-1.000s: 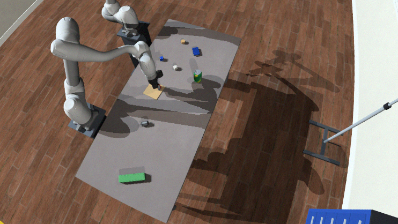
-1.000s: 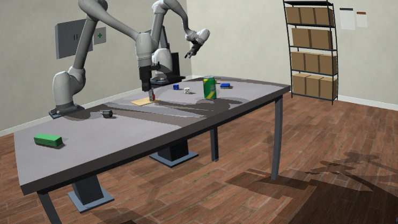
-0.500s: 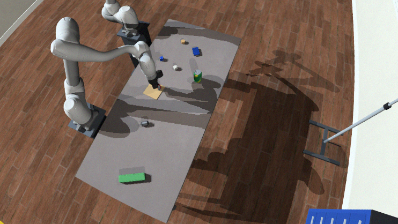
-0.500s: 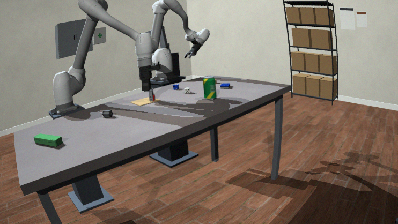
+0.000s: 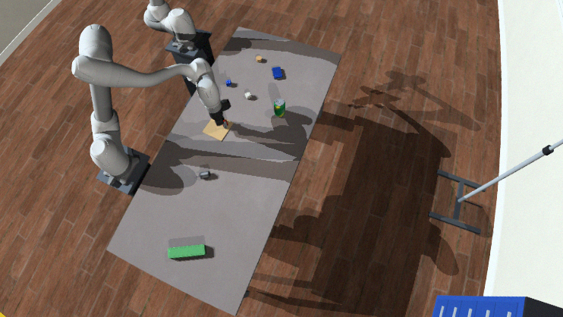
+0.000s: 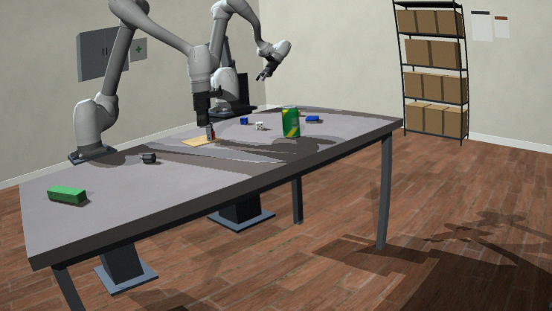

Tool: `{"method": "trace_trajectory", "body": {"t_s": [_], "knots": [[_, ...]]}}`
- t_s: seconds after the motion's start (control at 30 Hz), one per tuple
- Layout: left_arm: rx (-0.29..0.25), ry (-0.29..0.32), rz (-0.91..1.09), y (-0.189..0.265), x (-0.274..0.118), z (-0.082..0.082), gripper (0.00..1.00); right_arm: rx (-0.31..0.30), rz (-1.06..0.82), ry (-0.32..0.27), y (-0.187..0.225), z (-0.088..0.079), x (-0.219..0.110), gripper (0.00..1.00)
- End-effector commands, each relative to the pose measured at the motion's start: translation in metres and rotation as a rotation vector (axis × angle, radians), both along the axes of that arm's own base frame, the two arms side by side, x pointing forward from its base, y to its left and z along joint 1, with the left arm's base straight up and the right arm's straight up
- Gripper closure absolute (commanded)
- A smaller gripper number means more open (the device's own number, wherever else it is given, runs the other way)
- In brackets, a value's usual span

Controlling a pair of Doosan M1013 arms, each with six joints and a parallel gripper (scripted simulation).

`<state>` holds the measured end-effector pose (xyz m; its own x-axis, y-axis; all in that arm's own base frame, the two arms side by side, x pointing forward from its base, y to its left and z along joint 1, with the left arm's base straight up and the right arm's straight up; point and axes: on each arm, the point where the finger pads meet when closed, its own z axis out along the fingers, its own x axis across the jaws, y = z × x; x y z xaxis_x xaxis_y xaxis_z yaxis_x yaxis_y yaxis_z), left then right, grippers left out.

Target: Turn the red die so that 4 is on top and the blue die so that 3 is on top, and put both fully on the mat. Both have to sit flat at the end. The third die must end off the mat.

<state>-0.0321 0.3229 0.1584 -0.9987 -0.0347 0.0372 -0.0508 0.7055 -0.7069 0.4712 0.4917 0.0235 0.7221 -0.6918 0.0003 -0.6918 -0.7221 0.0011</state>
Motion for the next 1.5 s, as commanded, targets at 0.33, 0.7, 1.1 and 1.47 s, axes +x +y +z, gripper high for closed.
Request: {"method": "trace_trajectory", "body": {"t_s": [0.33,0.7,1.1,1.47], "knots": [[0.001,0.000,0.000,0.000,0.000,0.000,0.00,0.001,0.000,-0.001,0.000,0.011,0.000,0.13],[0.001,0.000,0.000,0.000,0.000,0.000,0.00,0.001,0.000,-0.001,0.000,0.055,0.000,0.13],[0.001,0.000,0.000,0.000,0.000,0.000,0.00,0.001,0.000,-0.001,0.000,0.090,0.000,0.13],[0.001,0.000,0.000,0.000,0.000,0.000,0.00,0.001,0.000,-0.001,0.000,0.091,0.000,0.00]]}}
